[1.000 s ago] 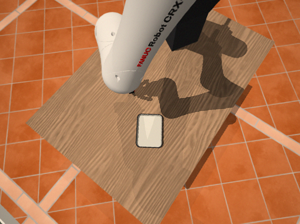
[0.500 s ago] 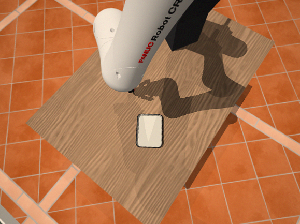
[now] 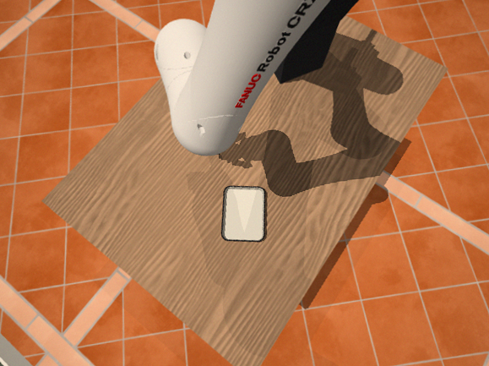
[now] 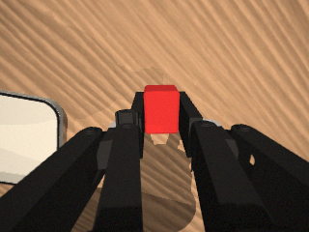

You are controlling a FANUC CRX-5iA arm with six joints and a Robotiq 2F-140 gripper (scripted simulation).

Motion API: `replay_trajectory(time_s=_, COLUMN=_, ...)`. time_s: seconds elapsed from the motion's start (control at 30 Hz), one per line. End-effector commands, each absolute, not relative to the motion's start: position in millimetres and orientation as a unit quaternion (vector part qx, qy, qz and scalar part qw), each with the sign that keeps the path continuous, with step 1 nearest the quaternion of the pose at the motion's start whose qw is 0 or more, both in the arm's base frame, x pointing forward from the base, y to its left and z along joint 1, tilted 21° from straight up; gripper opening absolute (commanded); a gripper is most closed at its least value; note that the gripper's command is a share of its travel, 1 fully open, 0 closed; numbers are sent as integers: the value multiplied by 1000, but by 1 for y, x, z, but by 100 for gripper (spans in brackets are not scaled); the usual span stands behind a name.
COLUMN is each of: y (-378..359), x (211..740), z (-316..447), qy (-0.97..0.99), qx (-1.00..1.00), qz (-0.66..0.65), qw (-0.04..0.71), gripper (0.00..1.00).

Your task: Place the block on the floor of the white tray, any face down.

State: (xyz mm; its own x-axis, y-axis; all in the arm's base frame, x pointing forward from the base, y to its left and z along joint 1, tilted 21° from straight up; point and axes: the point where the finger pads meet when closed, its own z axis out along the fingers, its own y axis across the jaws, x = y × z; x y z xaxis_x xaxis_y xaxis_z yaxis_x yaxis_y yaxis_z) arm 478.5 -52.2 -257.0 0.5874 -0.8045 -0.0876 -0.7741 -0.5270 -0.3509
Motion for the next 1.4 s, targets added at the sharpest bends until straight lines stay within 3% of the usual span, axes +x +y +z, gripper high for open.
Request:
replay_trajectory(time_s=0.0, y=-2, x=519, z=-232, qy=452, qx=-873, qz=-44, qw=179, gripper=10)
replay_trajectory(time_s=0.5, y=102, x=607, z=-178, qy=453, qx=-873, qz=-44, qw=179, gripper=10)
replay_trajectory(time_s=1.37, y=102, x=607, z=-179, qy=453, qx=-873, qz=-44, qw=179, gripper=10)
